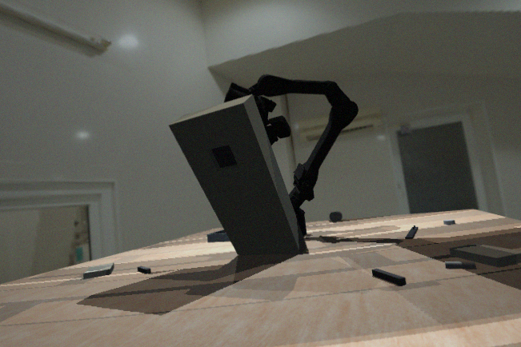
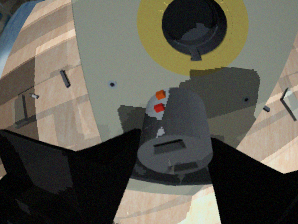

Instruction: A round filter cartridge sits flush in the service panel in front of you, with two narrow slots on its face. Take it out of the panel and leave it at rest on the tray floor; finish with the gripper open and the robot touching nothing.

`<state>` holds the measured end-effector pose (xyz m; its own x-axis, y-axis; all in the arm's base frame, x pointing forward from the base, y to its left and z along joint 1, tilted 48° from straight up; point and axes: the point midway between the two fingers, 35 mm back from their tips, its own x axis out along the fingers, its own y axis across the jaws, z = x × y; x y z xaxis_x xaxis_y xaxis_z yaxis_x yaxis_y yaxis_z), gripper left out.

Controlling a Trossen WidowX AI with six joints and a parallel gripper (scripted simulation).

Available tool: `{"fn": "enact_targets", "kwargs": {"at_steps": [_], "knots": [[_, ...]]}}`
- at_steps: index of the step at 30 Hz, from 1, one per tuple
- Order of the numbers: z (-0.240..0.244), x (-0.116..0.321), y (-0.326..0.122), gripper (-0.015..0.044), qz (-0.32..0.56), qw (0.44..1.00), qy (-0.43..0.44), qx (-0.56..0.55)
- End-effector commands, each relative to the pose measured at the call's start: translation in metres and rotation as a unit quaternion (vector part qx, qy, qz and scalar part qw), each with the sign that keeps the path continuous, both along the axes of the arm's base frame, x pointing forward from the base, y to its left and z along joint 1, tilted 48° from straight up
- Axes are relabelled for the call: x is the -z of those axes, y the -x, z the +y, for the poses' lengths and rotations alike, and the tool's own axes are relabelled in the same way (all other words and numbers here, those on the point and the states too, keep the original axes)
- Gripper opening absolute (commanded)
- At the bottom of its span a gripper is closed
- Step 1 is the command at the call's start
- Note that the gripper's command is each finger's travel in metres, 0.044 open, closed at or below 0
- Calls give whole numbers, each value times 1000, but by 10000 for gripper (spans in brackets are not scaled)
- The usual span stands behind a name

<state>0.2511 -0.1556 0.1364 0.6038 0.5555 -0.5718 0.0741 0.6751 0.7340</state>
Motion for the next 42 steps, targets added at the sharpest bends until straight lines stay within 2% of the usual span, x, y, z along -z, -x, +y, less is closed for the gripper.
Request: {"fn": "enact_targets", "kwargs": {"at_steps": [1, 11, 31, 33, 42], "knots": [[-18, -15, 12, 0, 0, 1000, 5, 11], [-39, -39, 38, 0, 3, 1000, -3, 25], [-93, 34, 34, 0, -9, 1000, 11, -9], [-85, 31, 36, 0, 7, 1000, -1, 1], [-113, 86, 77, 0, 152, 983, -24, 105]]}}
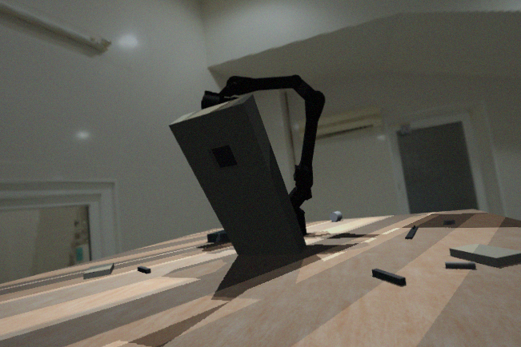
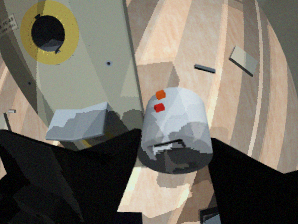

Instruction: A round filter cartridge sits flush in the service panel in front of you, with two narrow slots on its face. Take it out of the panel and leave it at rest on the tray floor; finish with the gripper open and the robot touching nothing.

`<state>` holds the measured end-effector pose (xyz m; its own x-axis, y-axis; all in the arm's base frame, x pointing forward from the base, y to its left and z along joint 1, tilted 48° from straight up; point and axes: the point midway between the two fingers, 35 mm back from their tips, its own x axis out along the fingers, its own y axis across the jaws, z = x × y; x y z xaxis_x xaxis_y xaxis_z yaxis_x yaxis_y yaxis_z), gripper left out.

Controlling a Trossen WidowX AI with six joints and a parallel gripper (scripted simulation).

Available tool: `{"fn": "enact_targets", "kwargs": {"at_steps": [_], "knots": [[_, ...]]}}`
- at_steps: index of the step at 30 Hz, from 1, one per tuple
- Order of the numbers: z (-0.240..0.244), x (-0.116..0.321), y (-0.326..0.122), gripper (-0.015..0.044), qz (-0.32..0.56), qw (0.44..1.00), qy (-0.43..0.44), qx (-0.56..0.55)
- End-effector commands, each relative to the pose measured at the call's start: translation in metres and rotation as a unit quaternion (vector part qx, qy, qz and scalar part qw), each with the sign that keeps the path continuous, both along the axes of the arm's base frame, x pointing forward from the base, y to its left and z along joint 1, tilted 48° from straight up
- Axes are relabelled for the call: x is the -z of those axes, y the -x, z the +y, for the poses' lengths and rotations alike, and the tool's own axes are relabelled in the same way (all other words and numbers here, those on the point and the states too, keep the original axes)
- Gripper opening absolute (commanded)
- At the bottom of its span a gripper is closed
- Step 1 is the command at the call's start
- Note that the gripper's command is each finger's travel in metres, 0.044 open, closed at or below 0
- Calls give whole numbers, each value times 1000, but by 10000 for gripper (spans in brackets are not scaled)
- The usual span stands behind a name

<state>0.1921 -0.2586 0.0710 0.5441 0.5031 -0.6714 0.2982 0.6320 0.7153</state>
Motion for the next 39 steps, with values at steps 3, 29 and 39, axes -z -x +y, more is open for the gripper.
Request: {"fn": "enact_targets", "kwargs": {"at_steps": [3, 29, 39], "knots": [[-19, 38, 33, 0, 101, 991, -15, 87], [-51, 124, 126, 0, 317, 889, -33, 328], [-24, 179, 188, 0, 391, 829, -40, 398]]}}
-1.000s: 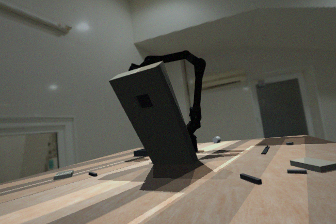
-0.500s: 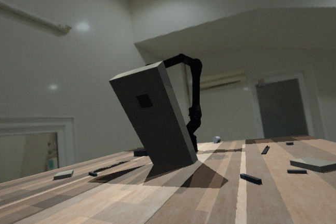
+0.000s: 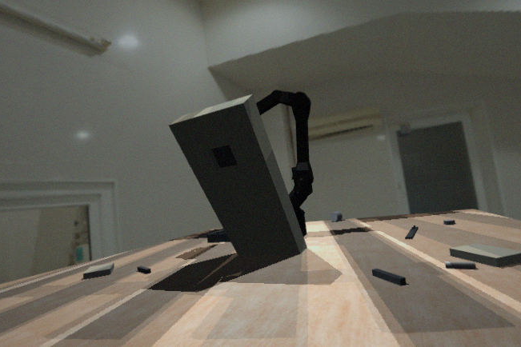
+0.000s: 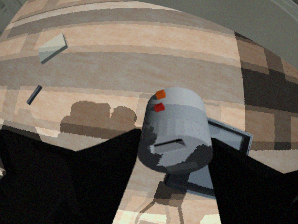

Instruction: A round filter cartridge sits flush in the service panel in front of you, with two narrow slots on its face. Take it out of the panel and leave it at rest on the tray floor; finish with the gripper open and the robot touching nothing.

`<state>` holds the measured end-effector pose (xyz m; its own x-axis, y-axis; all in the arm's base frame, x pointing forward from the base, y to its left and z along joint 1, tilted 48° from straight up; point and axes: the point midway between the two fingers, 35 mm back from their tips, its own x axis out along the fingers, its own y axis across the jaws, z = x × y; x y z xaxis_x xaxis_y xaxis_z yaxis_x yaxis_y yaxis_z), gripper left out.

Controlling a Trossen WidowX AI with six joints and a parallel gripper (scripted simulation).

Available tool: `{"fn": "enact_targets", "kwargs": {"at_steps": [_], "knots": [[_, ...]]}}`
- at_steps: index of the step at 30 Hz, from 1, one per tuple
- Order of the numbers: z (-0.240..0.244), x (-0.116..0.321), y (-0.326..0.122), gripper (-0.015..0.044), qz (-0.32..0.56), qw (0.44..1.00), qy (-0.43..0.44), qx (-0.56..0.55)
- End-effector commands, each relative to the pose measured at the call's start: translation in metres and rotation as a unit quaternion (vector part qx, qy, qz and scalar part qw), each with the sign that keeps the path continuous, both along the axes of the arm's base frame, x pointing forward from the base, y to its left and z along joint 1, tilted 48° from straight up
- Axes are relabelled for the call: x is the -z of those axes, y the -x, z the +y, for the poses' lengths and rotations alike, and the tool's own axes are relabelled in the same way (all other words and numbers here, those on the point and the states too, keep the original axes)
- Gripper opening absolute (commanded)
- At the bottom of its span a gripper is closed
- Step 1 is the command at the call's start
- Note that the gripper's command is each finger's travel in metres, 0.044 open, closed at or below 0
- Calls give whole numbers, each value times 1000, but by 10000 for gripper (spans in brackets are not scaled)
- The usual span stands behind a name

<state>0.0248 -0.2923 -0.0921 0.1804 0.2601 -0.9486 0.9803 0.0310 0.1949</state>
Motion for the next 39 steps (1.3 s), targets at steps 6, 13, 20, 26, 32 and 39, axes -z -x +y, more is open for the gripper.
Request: {"fn": "enact_targets", "kwargs": {"at_steps": [6, 13, 20, 26, 32, 39], "knots": [[36, 42, 54, 0, 80, 994, -10, 78], [73, 66, 86, 0, 138, 981, -23, 134], [88, 72, 96, 0, 158, 975, -28, 154], [95, 82, 95, 0, 158, 975, -28, 154], [117, 105, 92, 0, 158, 975, -28, 154], [141, 124, 87, 0, 158, 975, -28, 154]]}}
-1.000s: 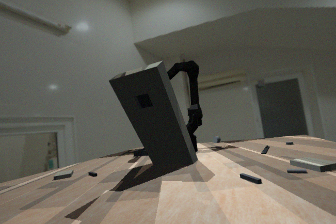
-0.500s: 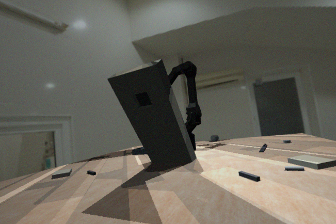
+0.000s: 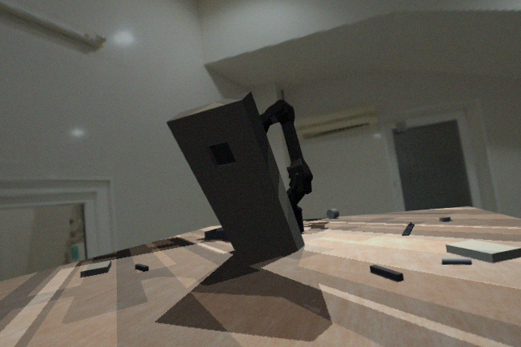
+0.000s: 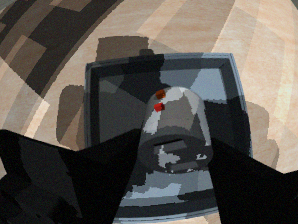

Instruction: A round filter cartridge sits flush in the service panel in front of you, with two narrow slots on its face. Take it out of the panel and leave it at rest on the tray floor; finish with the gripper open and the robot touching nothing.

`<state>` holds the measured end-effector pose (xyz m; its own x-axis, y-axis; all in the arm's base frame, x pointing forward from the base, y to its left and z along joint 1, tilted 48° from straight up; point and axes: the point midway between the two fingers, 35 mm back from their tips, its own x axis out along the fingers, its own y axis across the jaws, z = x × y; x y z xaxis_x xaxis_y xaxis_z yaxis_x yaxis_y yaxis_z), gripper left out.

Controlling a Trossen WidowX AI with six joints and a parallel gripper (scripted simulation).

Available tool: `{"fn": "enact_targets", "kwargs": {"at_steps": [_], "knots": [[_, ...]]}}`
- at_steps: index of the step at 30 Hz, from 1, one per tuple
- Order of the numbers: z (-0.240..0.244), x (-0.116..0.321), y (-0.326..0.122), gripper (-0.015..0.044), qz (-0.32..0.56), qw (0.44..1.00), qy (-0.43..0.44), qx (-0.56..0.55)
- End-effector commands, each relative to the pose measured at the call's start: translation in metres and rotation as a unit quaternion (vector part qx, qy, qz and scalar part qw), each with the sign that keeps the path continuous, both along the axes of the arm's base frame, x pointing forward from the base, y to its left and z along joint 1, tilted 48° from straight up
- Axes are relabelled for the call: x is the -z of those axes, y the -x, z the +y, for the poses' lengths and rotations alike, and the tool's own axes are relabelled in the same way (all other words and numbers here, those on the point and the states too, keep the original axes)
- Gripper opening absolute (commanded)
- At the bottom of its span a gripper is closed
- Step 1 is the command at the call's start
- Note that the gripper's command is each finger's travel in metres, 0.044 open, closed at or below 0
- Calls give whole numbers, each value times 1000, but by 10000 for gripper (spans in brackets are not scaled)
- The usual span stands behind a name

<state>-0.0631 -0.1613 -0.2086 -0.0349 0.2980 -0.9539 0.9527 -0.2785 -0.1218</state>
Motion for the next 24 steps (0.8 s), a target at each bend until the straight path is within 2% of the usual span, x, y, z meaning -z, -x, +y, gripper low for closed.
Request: {"fn": "enact_targets", "kwargs": {"at_steps": [1, 3, 20, 24], "knots": [[11, 8, -1, 0, 3, 1000, 2, -2], [11, 8, -1, 0, 3, 1000, 2, -2], [9, 5, -2, 440, -1, 1000, -4, 0], [7, 3, -1, 440, -1, 1000, -4, 0]]}}
